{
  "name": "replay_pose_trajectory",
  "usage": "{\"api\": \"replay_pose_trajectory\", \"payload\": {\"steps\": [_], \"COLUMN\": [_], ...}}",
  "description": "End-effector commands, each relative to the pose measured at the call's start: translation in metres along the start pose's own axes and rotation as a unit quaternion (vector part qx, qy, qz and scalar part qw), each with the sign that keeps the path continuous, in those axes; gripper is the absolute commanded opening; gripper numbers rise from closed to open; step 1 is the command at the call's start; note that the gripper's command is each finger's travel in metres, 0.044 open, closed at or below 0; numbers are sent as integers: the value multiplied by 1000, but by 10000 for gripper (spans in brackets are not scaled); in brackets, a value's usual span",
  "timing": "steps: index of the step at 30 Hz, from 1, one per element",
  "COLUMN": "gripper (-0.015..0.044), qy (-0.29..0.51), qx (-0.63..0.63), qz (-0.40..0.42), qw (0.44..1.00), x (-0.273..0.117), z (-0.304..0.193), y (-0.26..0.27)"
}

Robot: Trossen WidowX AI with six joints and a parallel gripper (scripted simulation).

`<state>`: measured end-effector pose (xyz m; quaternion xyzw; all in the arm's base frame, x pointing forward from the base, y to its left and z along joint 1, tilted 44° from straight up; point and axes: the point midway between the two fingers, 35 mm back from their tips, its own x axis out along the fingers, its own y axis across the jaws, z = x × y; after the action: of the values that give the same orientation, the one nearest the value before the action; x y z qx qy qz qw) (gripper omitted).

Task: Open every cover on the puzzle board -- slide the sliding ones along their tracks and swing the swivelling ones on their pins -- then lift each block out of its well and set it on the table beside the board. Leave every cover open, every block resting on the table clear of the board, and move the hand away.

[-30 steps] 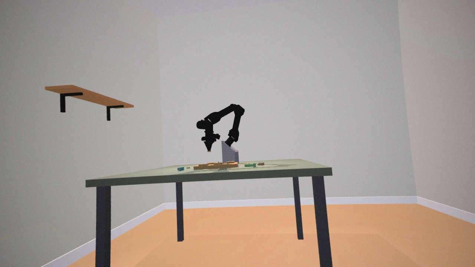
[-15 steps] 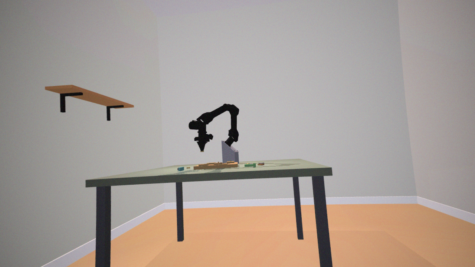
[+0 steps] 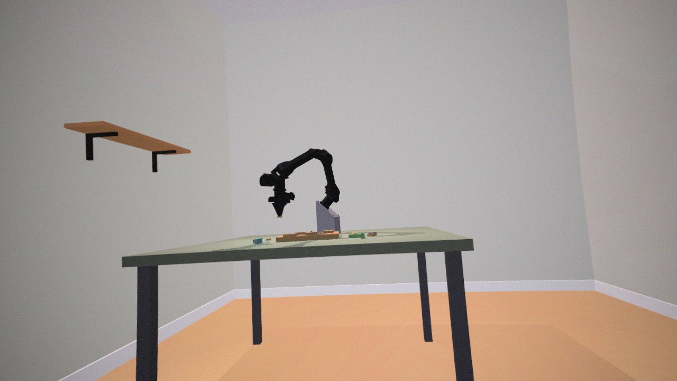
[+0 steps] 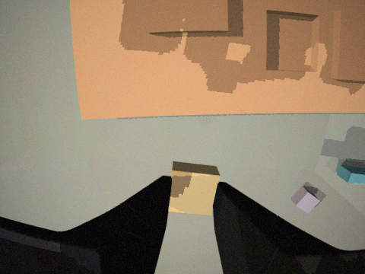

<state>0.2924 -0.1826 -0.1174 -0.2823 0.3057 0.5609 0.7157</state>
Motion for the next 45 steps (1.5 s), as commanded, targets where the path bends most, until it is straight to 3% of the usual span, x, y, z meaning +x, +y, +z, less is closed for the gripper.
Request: {"api": "replay_pose_trajectory", "payload": {"steps": [1, 21, 45], "gripper": [80, 80, 80], "qy": [0, -16, -16], "qx": [-3, -7, -7], "qz": [2, 2, 2], "qw": [1000, 1000, 1000], "x": [1, 13, 47], "z": [-15, -75, -77], "y": [8, 54, 53]}}
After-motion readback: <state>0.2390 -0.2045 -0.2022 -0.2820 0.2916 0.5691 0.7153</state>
